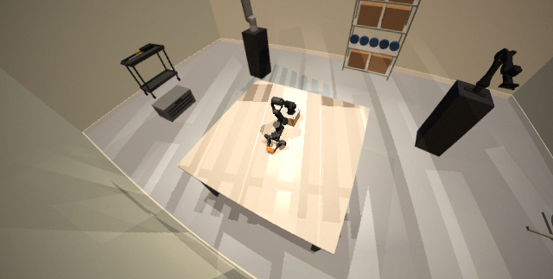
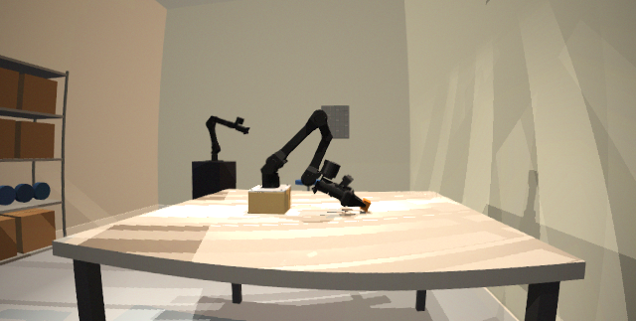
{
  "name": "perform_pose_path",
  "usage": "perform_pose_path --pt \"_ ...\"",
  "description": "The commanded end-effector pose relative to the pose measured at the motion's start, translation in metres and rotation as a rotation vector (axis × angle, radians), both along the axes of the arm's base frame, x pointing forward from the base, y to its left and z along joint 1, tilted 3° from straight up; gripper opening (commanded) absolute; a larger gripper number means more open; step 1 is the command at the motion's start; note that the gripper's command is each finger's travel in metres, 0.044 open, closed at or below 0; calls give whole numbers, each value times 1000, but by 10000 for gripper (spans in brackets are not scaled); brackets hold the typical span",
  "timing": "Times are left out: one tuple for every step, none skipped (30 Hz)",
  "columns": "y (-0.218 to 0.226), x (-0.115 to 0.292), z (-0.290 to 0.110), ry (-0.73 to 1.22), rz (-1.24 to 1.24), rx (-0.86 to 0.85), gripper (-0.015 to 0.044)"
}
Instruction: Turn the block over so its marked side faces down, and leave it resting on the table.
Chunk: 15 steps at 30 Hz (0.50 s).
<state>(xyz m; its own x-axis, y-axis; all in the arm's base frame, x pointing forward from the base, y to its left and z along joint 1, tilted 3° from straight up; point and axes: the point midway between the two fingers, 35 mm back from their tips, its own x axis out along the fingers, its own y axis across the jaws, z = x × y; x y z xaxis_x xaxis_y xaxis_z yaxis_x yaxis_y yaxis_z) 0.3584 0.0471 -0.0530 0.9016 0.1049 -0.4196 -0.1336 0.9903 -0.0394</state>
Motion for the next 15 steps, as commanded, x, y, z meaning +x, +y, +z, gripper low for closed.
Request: perform_pose_path --pt "0 -1 0 -2 5 -4 0" --pt "0 -1 0 -2 5 -4 0" --pt "0 -1 0 -2 5 -4 26" --pt "0 -1 0 -2 5 -4 52" --pt "0 -1 0 -2 5 -4 79" --pt "0 -1 0 -2 5 -4 105" --pt "0 -1 0 -2 5 -4 131" --pt "0 -1 0 -2 5 -4 158" --pt "0 -1 0 -2 5 -4 184" --pt "0 -1 0 -2 5 -4 210" --pt "0 -1 0 -2 5 -4 236" --pt "0 -1 0 -2 5 -4 263" --pt "0 -1 0 -2 5 -4 289" --pt "0 -1 0 -2 5 -4 315" --pt "0 -1 0 -2 5 -4 341"
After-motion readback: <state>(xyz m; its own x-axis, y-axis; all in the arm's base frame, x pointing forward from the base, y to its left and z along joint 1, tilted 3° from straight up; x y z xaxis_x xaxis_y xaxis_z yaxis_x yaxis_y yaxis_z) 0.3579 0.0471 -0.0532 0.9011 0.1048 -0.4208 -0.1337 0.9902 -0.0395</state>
